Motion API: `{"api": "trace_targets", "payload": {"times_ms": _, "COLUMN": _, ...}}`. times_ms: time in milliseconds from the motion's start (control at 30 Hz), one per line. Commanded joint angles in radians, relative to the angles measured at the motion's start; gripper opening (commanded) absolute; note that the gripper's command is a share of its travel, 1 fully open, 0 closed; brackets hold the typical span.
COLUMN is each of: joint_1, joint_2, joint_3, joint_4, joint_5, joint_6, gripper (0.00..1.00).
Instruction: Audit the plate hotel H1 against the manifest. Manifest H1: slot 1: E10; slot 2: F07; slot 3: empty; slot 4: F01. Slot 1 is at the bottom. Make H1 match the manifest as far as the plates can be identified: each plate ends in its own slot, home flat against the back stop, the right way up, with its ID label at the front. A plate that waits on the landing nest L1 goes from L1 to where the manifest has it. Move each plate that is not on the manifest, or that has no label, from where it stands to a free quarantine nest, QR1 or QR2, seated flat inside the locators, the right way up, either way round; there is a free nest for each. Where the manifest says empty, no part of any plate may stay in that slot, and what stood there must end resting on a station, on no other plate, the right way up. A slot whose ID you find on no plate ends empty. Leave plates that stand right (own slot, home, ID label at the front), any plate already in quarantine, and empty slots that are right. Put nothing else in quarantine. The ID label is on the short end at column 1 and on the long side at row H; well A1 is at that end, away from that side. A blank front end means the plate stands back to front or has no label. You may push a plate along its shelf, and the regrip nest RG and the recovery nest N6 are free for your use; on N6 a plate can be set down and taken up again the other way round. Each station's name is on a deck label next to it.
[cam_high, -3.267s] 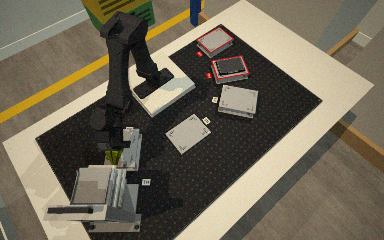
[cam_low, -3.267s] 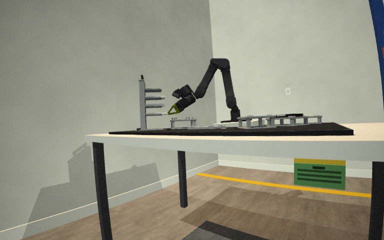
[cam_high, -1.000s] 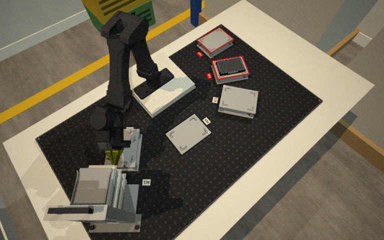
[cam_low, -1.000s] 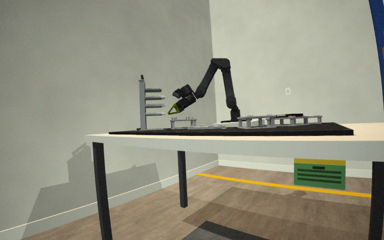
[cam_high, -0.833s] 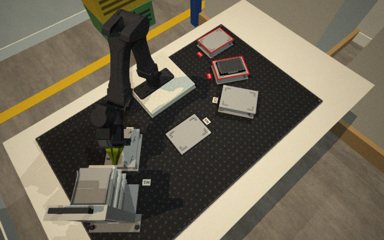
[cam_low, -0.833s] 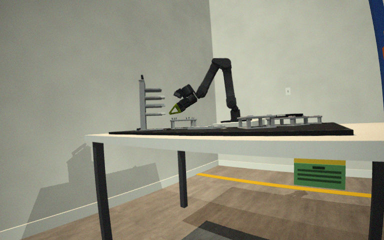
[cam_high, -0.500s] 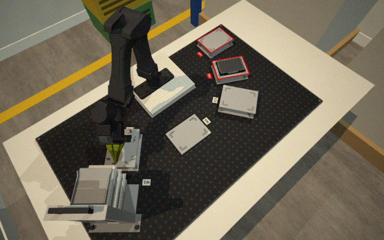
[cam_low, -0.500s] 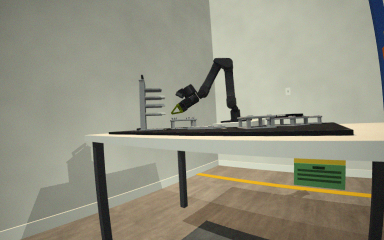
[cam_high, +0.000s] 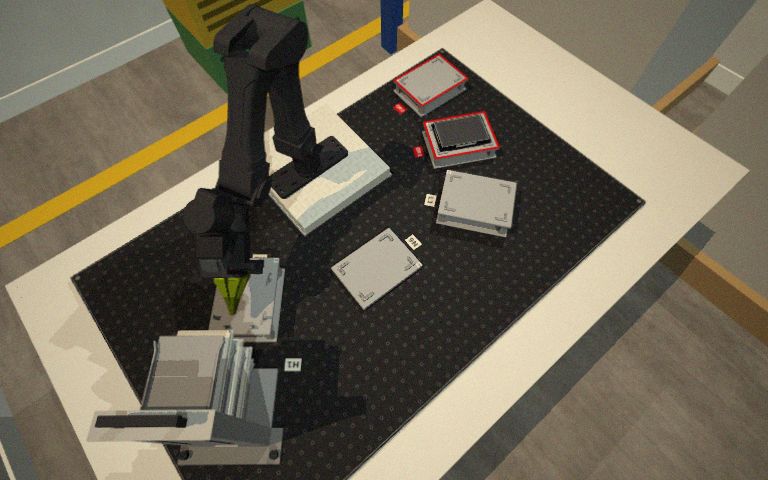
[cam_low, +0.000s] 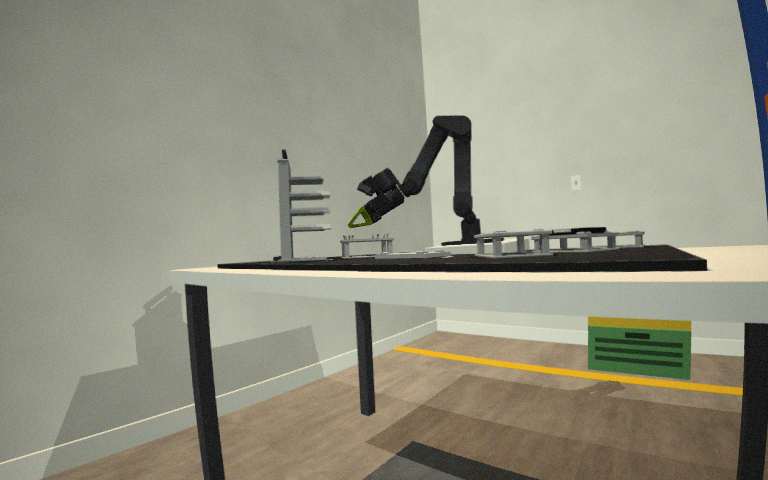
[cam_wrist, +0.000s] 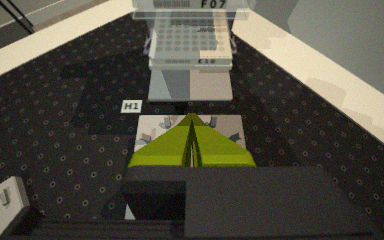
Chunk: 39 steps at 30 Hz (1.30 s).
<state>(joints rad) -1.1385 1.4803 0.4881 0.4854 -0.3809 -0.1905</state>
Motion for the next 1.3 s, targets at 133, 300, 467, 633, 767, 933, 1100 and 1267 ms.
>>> {"api": "trace_targets", "payload": {"times_ms": 133, "joint_1": -0.023, "joint_2": -0.047, "joint_3": -0.031, "joint_4": -0.016, "joint_5": -0.026, "joint_6": -0.013, "gripper": 0.0}}
{"api": "trace_targets", "payload": {"times_ms": 300, "joint_1": -0.039, "joint_2": -0.079, "joint_3": -0.057, "joint_4": -0.026, "joint_5": -0.04, "joint_6": -0.022, "gripper": 0.0}}
{"api": "trace_targets", "payload": {"times_ms": 467, "joint_1": -0.049, "joint_2": -0.099, "joint_3": -0.072, "joint_4": -0.034, "joint_5": -0.049, "joint_6": -0.028, "gripper": 0.0}}
{"api": "trace_targets", "payload": {"times_ms": 633, "joint_1": -0.067, "joint_2": -0.133, "joint_3": -0.097, "joint_4": -0.048, "joint_5": -0.065, "joint_6": -0.038, "gripper": 0.0}}
{"api": "trace_targets", "payload": {"times_ms": 767, "joint_1": -0.083, "joint_2": -0.161, "joint_3": -0.115, "joint_4": -0.061, "joint_5": -0.078, "joint_6": -0.046, "gripper": 0.0}}
{"api": "trace_targets", "payload": {"times_ms": 933, "joint_1": -0.093, "joint_2": -0.217, "joint_3": -0.101, "joint_4": -0.134, "joint_5": -0.087, "joint_6": -0.052, "gripper": 1.0}}
{"api": "trace_targets", "payload": {"times_ms": 1100, "joint_1": -0.101, "joint_2": -0.277, "joint_3": -0.072, "joint_4": -0.224, "joint_5": -0.094, "joint_6": -0.057, "gripper": 1.0}}
{"api": "trace_targets", "payload": {"times_ms": 1267, "joint_1": -0.111, "joint_2": -0.34, "joint_3": -0.032, "joint_4": -0.331, "joint_5": -0.102, "joint_6": -0.063, "gripper": 1.0}}
